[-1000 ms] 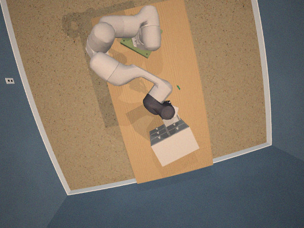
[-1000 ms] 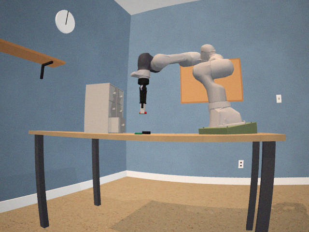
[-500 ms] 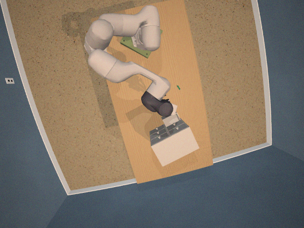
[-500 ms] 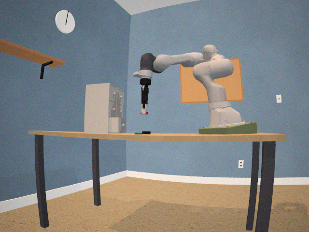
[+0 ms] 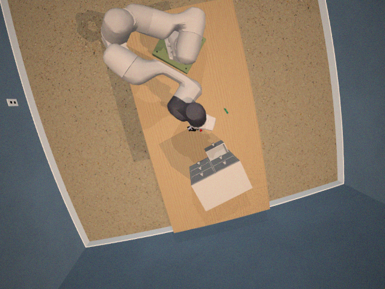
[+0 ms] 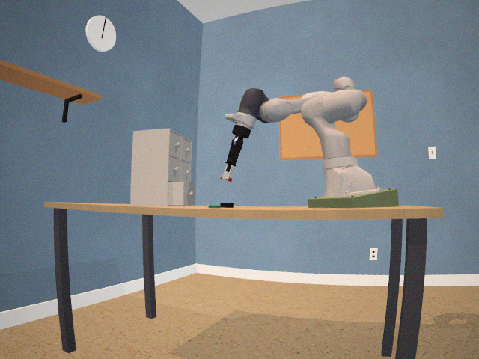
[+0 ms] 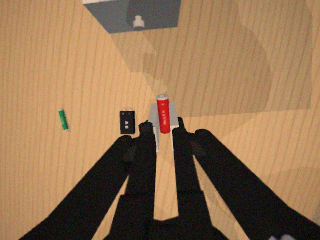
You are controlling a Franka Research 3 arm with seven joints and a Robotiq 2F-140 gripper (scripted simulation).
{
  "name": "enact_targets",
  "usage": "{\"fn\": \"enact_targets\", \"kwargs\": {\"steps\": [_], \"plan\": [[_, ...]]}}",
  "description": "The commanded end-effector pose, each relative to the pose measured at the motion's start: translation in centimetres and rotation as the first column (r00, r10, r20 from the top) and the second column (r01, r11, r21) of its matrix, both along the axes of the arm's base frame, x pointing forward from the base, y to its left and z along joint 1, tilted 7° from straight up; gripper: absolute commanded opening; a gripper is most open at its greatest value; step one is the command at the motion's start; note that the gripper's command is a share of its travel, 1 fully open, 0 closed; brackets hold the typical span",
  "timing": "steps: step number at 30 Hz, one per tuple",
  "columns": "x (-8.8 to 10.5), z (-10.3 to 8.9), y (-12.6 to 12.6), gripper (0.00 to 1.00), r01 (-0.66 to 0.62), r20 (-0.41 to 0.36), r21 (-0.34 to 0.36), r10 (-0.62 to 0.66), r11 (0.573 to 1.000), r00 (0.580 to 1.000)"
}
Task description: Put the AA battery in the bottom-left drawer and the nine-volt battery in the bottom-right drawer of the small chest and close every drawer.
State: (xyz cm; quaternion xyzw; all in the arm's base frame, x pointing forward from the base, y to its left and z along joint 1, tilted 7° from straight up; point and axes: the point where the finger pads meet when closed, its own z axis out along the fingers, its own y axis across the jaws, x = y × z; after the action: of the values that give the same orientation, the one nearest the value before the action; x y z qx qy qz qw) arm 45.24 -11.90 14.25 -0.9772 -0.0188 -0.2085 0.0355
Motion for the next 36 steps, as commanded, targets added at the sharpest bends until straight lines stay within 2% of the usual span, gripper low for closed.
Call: {"fn": "enact_targets", "kwargs": {"steps": [1,3,9,18,20,29,36], "plan": [[1.2,1.4,0.4,0.06,0.022,0.184,0.021,-0.025,1.0,0.983],[1.2,1.4,0.4,0.06,0.022,0.184,0.021,-0.025,1.0,0.983],[0.8,1.1,0.4,0.06,0.031,0.375,0.034,-0.041,0.999,0.926],[0.4,0.8,0.4,0.06,0.037,0.547,0.048,-0.057,0.998,0.835],[0.4,0.8,0.4,0.06,0.037,0.547,0.048,-0.057,0.998,0.835],[0.1,0.7,0.4,0.06,0.039,0.64,0.058,-0.067,0.998,0.766],[0.1,0.6,0.4,0.06,0.039,0.662,0.06,-0.069,0.997,0.746]]}}
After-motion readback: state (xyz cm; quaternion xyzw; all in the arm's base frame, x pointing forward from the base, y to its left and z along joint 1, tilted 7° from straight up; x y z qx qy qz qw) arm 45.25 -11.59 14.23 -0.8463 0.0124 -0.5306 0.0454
